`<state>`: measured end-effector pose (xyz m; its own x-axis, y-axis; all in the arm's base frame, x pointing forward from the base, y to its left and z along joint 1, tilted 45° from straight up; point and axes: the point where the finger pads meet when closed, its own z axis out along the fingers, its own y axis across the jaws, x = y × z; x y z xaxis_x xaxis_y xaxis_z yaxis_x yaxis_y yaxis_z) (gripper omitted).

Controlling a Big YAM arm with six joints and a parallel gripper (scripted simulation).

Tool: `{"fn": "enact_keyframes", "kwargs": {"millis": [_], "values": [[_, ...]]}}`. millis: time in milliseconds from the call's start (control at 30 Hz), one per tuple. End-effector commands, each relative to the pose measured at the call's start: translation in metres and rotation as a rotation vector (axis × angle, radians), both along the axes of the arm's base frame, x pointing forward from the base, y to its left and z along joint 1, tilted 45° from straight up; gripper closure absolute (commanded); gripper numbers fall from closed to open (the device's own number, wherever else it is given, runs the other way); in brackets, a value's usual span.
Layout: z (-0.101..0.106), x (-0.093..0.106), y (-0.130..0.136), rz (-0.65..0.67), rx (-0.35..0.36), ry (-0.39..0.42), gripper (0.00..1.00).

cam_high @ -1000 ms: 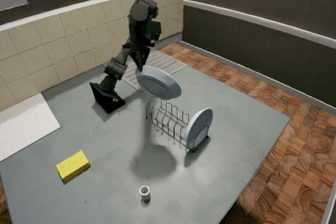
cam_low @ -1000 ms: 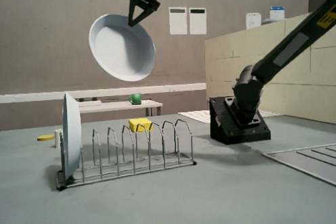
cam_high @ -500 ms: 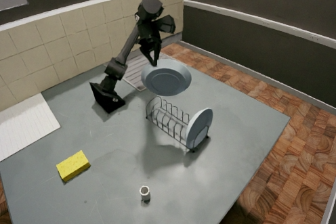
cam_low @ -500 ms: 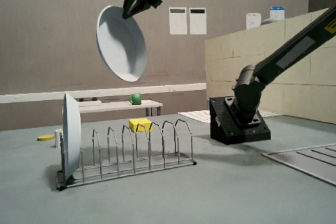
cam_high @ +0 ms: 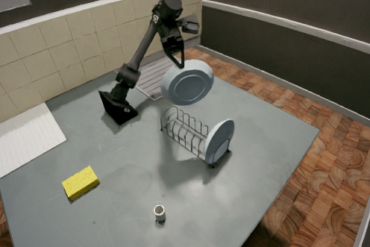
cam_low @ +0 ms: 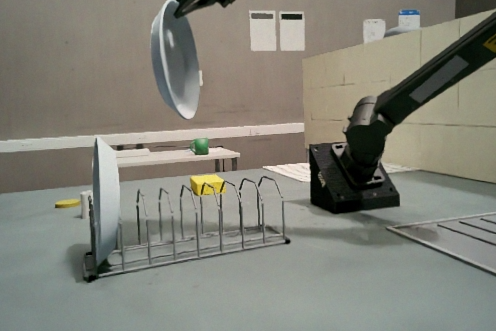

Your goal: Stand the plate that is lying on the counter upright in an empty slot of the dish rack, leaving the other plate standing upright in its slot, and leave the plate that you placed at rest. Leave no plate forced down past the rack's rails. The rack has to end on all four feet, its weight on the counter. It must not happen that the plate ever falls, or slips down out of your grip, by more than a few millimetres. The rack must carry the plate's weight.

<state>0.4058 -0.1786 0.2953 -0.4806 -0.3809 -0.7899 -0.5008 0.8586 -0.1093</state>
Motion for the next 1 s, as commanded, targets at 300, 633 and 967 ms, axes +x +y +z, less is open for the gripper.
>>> {"fn": "enact_keyframes", "kwargs": {"millis": [300, 633, 967], "values": [[0.055, 0.022, -0.003, 0.171, -0.221, -0.241, 1.0], [0.06, 0.029, -0.003, 0.244, -0.278, -0.308, 1.0], [0.068, 0.036, 0.006, 0.32, -0.331, -0.374, 1.0]]}}
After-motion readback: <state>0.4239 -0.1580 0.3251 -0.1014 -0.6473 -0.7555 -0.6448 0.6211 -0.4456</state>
